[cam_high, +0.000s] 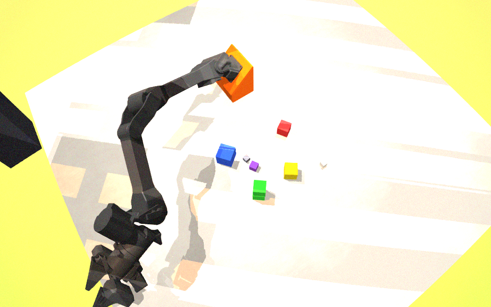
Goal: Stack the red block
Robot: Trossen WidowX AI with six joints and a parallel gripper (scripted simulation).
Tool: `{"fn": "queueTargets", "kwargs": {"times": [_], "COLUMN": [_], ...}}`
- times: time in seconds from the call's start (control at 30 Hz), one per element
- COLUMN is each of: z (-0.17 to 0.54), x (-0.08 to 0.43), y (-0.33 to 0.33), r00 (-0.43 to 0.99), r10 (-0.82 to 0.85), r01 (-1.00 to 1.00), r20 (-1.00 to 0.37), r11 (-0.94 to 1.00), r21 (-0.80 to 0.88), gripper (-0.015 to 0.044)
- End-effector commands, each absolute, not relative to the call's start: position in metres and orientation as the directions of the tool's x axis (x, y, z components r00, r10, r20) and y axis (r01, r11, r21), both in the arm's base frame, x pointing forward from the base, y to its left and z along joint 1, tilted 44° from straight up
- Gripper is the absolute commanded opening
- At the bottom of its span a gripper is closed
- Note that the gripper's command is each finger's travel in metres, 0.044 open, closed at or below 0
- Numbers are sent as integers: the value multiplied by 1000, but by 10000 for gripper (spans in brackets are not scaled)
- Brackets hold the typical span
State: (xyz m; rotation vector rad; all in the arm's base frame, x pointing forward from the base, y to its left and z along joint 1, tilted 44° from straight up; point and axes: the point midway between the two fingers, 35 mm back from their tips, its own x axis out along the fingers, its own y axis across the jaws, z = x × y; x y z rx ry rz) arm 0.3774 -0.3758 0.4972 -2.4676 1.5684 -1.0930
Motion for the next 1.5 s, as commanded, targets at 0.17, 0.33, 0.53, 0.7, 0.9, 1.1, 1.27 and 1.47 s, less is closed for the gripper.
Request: {"fn": "queueTargets", "kwargs": {"times": [0.17, 0.33, 0.53, 0.7, 0.9, 1.1, 1.27, 1.47], "z": [452, 397, 329, 274, 210, 152, 109, 71], "x": [426, 471, 511, 529, 533, 518, 493, 458], "y": [-355, -321, -269, -220, -160, -101, -56, -16], "r00": [387, 517, 632, 684, 695, 649, 573, 489], "r10": [-828, -822, -775, -714, -632, -557, -509, -495], "r01": [-676, -568, -489, -471, -497, -555, -603, -646], "r20": [407, 239, 27, -148, -343, -519, -642, -718], "r11": [-555, -539, -425, -279, -78, 121, 268, 347], "r21": [-486, -623, -762, -837, -864, -823, -752, -679], "gripper": [440, 440, 440, 440, 440, 440, 440, 440]}}
